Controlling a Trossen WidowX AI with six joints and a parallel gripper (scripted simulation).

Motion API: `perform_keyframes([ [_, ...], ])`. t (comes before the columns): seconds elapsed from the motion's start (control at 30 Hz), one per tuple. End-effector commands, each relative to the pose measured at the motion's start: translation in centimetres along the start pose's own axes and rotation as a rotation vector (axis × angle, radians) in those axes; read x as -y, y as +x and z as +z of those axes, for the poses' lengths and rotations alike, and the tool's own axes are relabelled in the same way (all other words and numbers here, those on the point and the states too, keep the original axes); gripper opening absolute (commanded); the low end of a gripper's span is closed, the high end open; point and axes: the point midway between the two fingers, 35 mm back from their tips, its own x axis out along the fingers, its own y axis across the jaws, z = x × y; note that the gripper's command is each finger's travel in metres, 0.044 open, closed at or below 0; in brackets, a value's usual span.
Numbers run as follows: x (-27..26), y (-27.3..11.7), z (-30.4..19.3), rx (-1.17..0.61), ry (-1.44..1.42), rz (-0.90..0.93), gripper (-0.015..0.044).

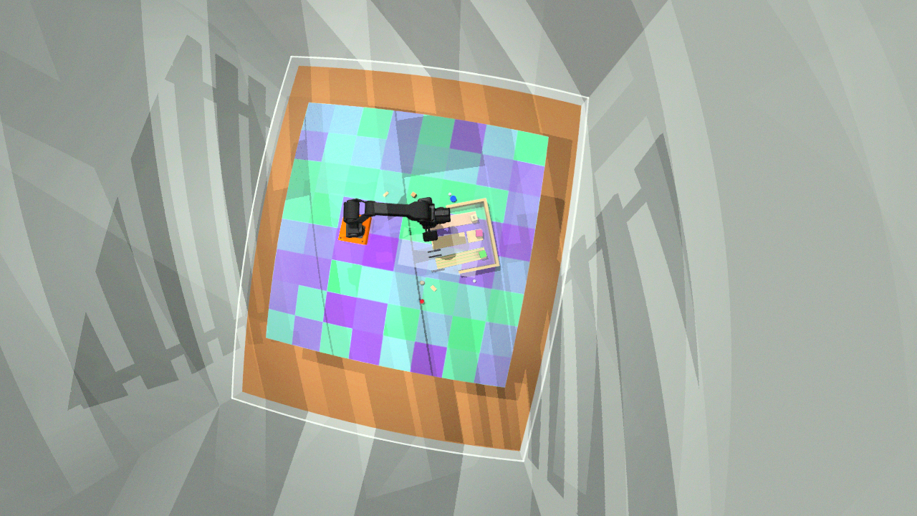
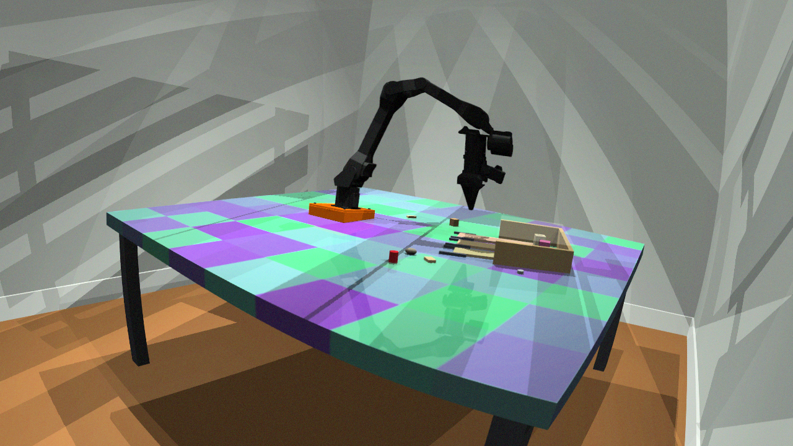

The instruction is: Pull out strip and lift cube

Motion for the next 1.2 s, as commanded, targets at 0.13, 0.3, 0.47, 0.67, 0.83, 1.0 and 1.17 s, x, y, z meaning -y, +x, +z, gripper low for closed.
perform_keyframes([
  [0.13, -0.1, 0.5, 0.3, -0.025, -0.018, -0.005, 0.0000],
  [0.3, 0.0, 1.3, 0.3, -0.025, -0.018, -0.005, 0.0000],
  [0.47, 0.0, 2.1, 0.4, -0.024, -0.018, -0.005, 0.0000],
  [0.67, 0.0, 3.1, 0.4, -0.024, -0.018, -0.005, 0.0000],
  [0.83, 0.1, 3.9, 0.4, -0.025, -0.018, -0.005, 0.0000],
  [1.0, 0.1, 4.8, 0.3, -0.025, -0.018, -0.005, 0.0000],
  [1.17, 0.2, 5.6, 0.2, -0.025, -0.018, -0.005, 0.0000],
])
